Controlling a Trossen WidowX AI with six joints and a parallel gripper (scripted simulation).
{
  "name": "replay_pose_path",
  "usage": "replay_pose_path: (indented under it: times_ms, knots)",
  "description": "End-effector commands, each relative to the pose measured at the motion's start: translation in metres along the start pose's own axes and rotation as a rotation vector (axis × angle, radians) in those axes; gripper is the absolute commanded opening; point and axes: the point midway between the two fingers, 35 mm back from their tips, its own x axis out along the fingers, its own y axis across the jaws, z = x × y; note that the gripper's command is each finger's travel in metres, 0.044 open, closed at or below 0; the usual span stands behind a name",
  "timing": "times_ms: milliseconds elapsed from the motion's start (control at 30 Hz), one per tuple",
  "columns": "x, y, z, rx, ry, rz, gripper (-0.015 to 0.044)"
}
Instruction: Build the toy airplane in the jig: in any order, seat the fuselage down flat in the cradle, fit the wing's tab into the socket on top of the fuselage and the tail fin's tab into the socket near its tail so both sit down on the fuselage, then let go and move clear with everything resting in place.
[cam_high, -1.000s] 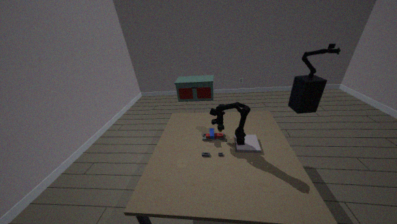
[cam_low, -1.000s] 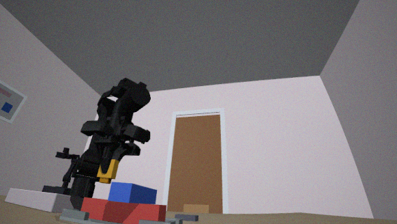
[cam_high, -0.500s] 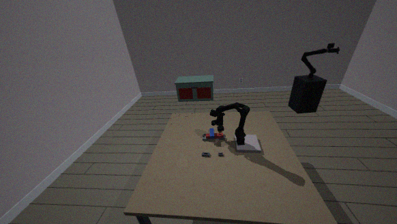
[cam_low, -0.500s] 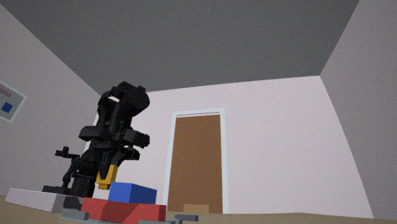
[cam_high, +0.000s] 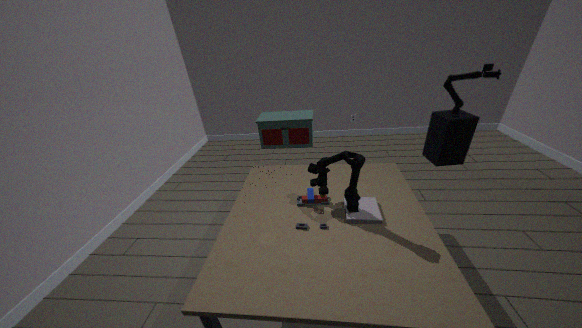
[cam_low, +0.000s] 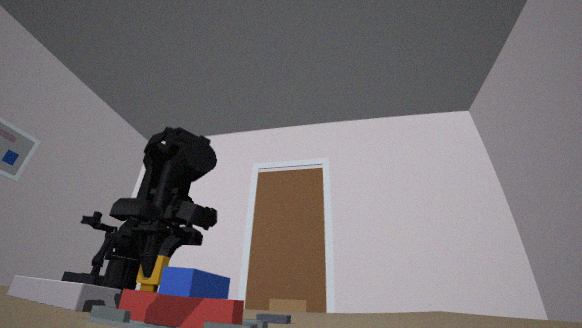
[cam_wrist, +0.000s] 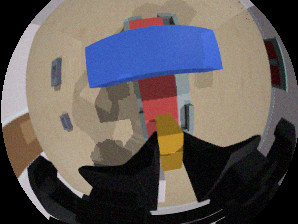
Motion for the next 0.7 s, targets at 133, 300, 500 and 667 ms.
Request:
replay_pose_path:
  times_ms: [133, 300, 500, 667]
  knots:
    - [0.005, 0.0005, -0.0017, -0.004, 0.01, 0.004, 0.0065]
    - [0.005, 0.0005, -0.0017, -0.004, 0.01, 0.004, 0.0065]
    - [0.0032, 0.0003, -0.0007, 0.0, 0.004, 0.002, 0.0038]
    - [0.0032, 0.0003, -0.0007, 0.0, 0.004, 0.002, 0.0]
